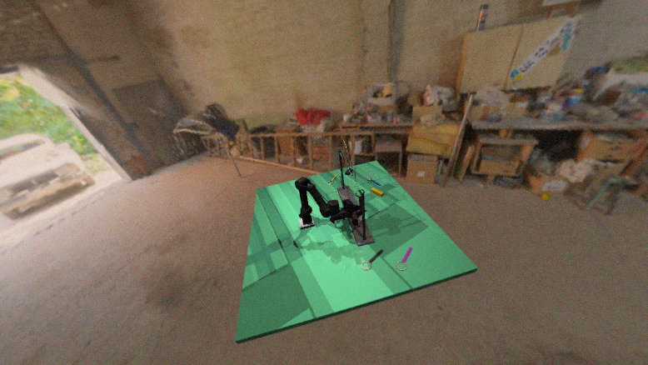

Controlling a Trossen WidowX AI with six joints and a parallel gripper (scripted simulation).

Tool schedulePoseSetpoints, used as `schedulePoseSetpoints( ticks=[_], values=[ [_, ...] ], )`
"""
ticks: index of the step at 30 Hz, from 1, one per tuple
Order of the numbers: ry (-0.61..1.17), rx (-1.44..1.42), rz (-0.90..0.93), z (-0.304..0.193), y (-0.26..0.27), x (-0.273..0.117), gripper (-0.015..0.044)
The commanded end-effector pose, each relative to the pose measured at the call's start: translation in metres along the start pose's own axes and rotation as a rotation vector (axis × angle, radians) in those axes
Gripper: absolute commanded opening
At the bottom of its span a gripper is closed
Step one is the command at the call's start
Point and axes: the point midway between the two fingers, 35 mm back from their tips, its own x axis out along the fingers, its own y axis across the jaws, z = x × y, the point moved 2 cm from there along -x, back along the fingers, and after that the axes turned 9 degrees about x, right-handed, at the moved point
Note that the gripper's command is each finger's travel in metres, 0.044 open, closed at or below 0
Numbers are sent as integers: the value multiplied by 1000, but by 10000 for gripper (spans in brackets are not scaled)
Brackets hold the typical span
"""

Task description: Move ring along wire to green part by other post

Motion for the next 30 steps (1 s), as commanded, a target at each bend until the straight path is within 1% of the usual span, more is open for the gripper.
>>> schedulePoseSetpoints(
  ticks=[1, 11, 23, 30],
  values=[
    [-1, 6, -4, 0, -1, 1, 160],
    [-1, 6, -4, 0, -1, 1, 160],
    [-1, 0, 0, 0, 0, 0, -150],
    [-1, 0, 0, 0, 0, 0, -150]
  ],
)
